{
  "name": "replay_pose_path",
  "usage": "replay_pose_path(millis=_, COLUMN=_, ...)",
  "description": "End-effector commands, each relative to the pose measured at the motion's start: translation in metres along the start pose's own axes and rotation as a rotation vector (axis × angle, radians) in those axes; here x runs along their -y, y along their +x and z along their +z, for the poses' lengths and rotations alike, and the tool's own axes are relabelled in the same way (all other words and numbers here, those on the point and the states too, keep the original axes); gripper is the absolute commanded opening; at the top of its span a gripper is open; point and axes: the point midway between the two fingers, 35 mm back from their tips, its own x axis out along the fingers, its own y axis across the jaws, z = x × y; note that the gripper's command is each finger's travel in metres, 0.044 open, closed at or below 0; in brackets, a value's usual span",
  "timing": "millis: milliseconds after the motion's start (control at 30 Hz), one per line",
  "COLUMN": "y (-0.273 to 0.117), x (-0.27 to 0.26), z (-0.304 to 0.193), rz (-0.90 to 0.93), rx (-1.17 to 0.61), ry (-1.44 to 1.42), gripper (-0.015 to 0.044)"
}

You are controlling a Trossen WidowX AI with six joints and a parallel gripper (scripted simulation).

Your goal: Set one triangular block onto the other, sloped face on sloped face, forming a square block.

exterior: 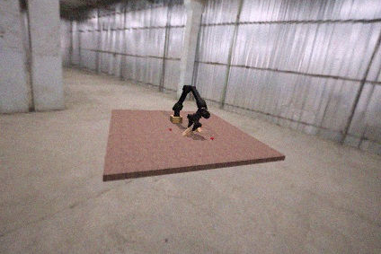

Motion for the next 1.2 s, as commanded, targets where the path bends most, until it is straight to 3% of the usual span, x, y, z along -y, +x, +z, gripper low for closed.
replay_pose_path(millis=0, y=0.009, x=0.001, z=0.000, rz=-0.005, rx=0.005, ry=-0.007, gripper=0.0440)
replay_pose_path(millis=833, y=0.046, x=0.005, z=0.002, rz=-0.005, rx=0.008, ry=-0.008, gripper=0.0440)
replay_pose_path(millis=1100, y=0.046, x=0.005, z=0.002, rz=-0.005, rx=0.008, ry=-0.008, gripper=0.0230)
replay_pose_path(millis=1167, y=0.046, x=0.005, z=0.002, rz=-0.005, rx=0.008, ry=-0.008, gripper=0.0217)
